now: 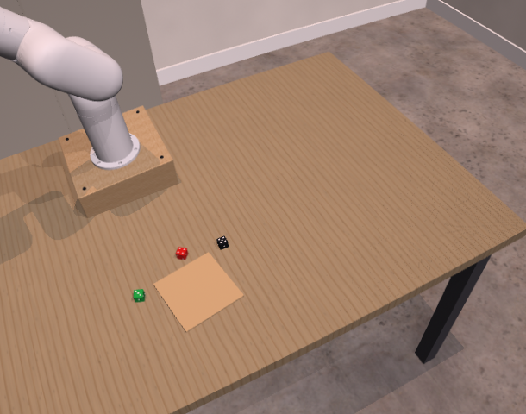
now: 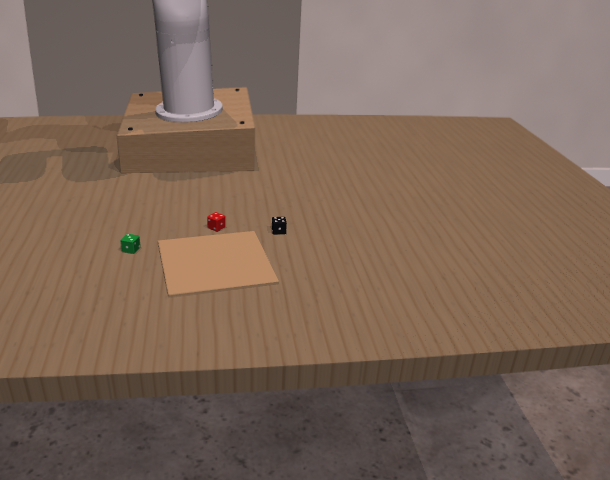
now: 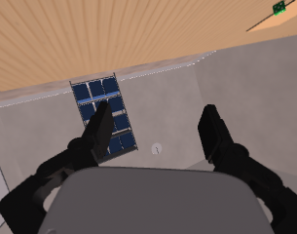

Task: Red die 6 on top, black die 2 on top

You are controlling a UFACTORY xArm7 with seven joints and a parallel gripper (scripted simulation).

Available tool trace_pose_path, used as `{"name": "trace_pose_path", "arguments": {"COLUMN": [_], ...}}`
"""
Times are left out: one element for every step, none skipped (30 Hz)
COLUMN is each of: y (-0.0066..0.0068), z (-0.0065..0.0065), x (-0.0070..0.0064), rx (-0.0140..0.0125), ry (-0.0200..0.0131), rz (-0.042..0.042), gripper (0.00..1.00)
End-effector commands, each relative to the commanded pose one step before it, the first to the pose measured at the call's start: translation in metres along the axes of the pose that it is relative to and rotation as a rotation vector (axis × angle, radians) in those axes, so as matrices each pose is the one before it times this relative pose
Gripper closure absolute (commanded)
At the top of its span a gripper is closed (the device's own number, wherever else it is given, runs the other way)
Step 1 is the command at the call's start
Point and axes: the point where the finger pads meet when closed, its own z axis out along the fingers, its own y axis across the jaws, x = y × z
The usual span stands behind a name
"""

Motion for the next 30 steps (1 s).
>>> {"name": "trace_pose_path", "arguments": {"y": [0.01598, 0.00858, 0.00134, 0.0, 0.00834, 0.00362, 0.00398, 0.0039, 0.00359, 0.00158, 0.00526, 0.0, 0.0, 0.00851, 0.00288, 0.00216, 0.00221, 0.00237, 0.00245, 0.00011, 0.00442, 0.00179, 0.00168, 0.00158, 0.00052, 0.0024, 0.00129, 0.00105, 0.0, 0.0], "z": [0.02682, 0.01443, 0.00231, 0.0, 0.01378, 0.00608, 0.00666, 0.00651, 0.006, 0.00268, 0.00873, 0.0, 0.0, 0.01392, 0.00499, 0.0038, 0.00394, 0.00427, 0.00449, 0.00022, 0.00812, 0.00356, 0.00345, 0.00336, 0.00118, 0.00531, 0.00316, 0.00276, 0.0, 0.0], "x": [-0.01501, -0.00796, -0.00143, 0.0, -0.00861, -0.00422, -0.00484, -0.00498, -0.00483, -0.00226, -0.00753, 0.0, 0.0, -0.0129, -0.00522, -0.00416, -0.00446, -0.00502, -0.0055, -0.00028, -0.01045, -0.00499, -0.00503, -0.00511, -0.00187, -0.00854, -0.00545, -0.00498, 0.0, 0.0], "rx": [-0.03929, -0.02309, -0.00382, 0.0, -0.02335, -0.0107, -0.01198, -0.01201, -0.01134, -0.00516, -0.01712, 0.0, 0.0, -0.02846, -0.01073, -0.00835, -0.00882, -0.00975, -0.01048, -0.00051, -0.01953, -0.00895, -0.00887, -0.00886, -0.00318, -0.01446, -0.00898, -0.00806, 0.0, 0.0], "ry": [0.07237, 0.03955, 0.00648, 0.0, 0.03936, 0.0179, 0.01997, 0.01995, 0.01878, 0.00853, 0.02828, 0.0, 0.0, 0.04699, 0.01776, 0.01385, 0.01466, 0.01624, 0.01751, 0.00086, 0.03284, 0.01516, 0.01511, 0.01517, 0.00548, 0.02504, 0.0157, 0.01421, 0.0, 0.0], "rz": [-0.08606, -0.04776, -0.00806, 0.0, -0.05036, -0.02372, -0.02707, -0.02768, -0.02666, -0.0123, -0.04163, 0.0, 0.0, -0.07215, -0.02823, -0.02238, -0.02405, -0.02708, -0.02969, -0.00147, -0.05715, -0.027, -0.0273, -0.0278, -0.01014, -0.04697, -0.02999, -0.02749, 0.0, 0.0], "gripper": [0.0, 0.0, 0.0, 0.0, 0.0, 0.0, 0.0, 0.0, 0.0, 0.0, 0.0, 0.0, 0.0, 0.0, 0.0, 0.0, 0.0, 0.0, 0.0, 0.0, 0.0, 0.0, 0.0, 0.0, 0.0, 0.0, 0.0, 0.0, 0.0, 0.0]}}
